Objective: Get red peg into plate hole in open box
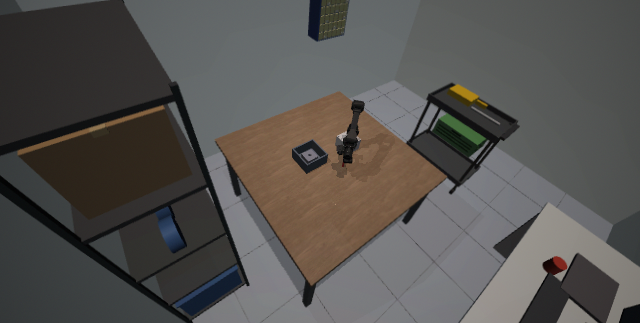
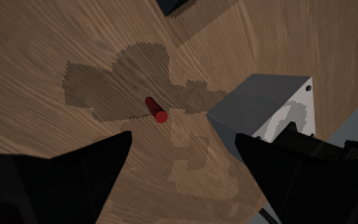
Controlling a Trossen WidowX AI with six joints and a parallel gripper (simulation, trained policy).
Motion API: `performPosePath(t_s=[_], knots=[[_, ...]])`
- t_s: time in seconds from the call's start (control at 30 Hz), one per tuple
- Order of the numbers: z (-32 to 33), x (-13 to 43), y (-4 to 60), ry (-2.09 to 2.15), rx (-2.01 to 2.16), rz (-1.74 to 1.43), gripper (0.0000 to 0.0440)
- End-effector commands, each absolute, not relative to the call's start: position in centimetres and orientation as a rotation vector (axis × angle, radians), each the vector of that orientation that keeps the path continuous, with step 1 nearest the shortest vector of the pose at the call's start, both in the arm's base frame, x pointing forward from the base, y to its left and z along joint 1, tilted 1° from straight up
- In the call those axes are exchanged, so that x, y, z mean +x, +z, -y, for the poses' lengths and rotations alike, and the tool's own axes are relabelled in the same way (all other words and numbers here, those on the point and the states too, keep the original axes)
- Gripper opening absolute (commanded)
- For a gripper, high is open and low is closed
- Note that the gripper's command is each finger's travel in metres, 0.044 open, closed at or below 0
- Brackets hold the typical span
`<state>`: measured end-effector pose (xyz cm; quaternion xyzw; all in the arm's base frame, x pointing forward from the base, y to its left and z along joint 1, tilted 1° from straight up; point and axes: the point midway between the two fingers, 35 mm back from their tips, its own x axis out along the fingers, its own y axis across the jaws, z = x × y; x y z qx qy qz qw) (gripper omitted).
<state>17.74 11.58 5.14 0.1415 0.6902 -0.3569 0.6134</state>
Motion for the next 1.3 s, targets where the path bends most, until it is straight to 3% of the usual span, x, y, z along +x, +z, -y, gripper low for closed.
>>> performPosePath(t_s=[0.0,0.6,0.7,1.13,1.17,1.27], knots=[[-11.3,17.5,3.6,-0.847,0.321,-1.589,0.0440],[-10.7,17.8,-2.9,-0.843,0.333,-1.525,0.0421],[-10.6,17.7,-3.7,-0.843,0.329,-1.524,0.0364],[-9.4,16.1,-6.3,-0.889,0.263,-1.569,0.0024],[-9.3,15.9,-6.4,-0.893,0.255,-1.575,0.0003],[-9.1,16.6,-5.7,-0.887,0.237,-1.551,0.0000]])
